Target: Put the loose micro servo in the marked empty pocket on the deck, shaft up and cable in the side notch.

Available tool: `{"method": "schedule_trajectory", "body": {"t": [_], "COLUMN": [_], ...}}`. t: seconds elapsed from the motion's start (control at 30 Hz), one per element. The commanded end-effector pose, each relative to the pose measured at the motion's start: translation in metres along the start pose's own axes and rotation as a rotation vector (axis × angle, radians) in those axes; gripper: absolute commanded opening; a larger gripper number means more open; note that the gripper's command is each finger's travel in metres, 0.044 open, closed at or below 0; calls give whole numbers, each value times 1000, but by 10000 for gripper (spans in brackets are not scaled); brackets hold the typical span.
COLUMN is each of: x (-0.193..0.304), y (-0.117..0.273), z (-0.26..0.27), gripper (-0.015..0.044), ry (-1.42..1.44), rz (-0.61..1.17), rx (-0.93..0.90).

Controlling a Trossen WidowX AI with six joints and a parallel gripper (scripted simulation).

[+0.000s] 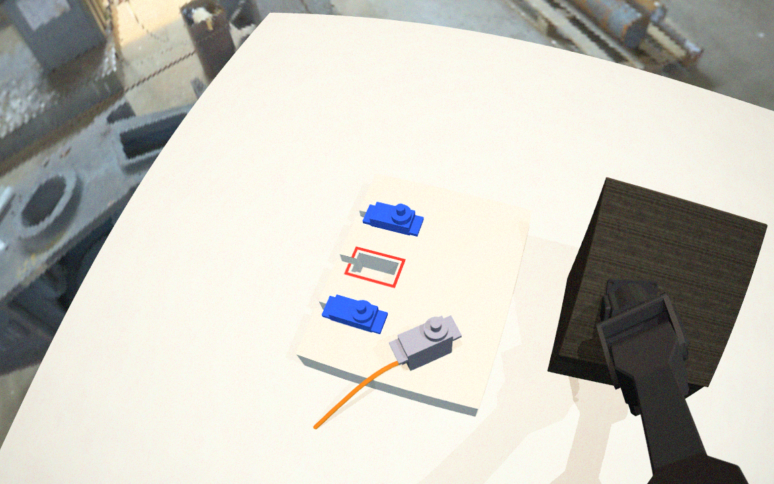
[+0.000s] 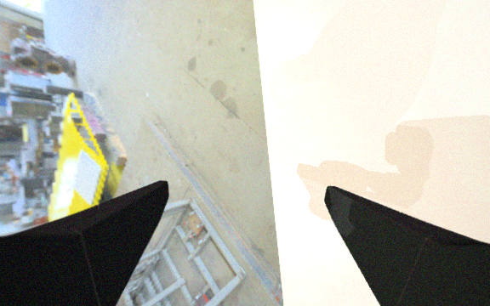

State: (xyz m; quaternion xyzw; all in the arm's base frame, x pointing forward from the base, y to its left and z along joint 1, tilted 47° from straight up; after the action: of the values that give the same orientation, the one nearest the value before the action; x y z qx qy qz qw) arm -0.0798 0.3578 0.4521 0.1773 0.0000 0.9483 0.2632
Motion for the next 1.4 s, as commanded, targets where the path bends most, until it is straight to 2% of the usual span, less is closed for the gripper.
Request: {"method": "schedule_trajectory", "body": {"t": [0.0, 0.4, 0.73, 1.0, 1.37], "x": [-19, -99, -180, -255, -360], "y": [-21, -77, -108, -119, -111], "z": [-3, -2, -8, -11, -39], "gripper": [440, 440, 440, 440, 440], "ry": [119, 443, 714, 874, 1074], "rz": [-38, -170, -250, -307, -242], "rx": [23, 128, 299, 454, 774]}}
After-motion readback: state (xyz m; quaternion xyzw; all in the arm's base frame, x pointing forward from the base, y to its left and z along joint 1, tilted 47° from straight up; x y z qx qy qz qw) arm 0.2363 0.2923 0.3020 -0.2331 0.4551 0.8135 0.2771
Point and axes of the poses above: the point midway between the two fingers, 35 mm back from their tips, its own y axis back along the fingers, its own z axis across the jaws, x = y × z, the point moved 4 cm from there along y, back along the fingers, and after that the axes turned 12 degrees about -y, right-handed, at the moved point
